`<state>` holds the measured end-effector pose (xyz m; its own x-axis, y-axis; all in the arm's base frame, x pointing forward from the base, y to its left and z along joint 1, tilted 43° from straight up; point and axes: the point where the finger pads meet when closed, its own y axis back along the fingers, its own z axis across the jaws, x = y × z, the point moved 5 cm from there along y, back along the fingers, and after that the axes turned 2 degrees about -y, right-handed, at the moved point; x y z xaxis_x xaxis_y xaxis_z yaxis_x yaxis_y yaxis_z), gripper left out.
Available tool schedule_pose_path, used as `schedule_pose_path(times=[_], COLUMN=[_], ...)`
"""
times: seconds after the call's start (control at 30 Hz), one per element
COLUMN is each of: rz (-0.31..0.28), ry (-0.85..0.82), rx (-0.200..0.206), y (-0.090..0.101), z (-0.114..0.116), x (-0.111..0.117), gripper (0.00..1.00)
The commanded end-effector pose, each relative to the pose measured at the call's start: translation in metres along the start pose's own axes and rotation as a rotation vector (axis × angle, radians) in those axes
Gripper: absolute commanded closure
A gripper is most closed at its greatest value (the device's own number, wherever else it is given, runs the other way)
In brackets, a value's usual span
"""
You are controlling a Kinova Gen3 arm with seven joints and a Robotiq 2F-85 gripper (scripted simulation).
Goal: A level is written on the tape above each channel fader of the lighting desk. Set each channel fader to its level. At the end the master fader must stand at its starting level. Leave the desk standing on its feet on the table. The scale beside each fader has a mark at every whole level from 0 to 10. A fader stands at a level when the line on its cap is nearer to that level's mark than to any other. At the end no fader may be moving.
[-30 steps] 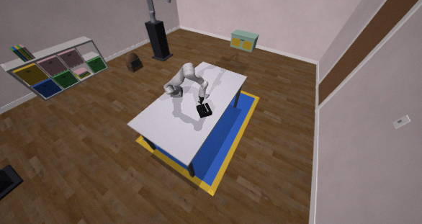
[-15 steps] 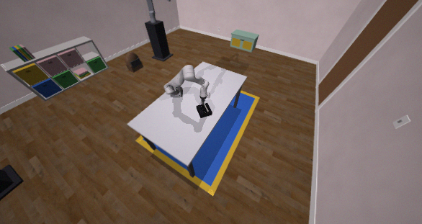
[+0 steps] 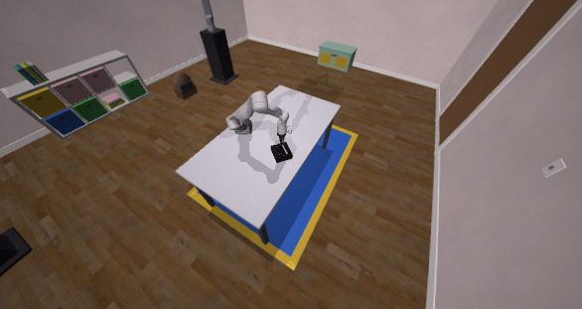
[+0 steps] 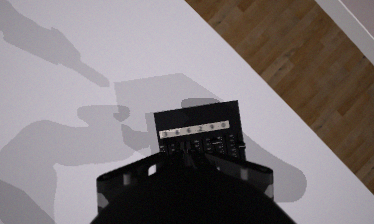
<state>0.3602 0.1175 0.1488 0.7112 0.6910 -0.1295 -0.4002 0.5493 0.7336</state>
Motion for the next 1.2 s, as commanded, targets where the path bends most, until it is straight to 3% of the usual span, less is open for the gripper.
schedule_pose_path(times=[0.0, 1.17], rz=[0.011, 0.021], ry=[0.049, 0.124], rx=[-0.005, -0.011], y=[0.0021, 0.0036], z=[0.0037, 0.0063], x=[0.0042, 0.0078], gripper=[1.00, 1.00])
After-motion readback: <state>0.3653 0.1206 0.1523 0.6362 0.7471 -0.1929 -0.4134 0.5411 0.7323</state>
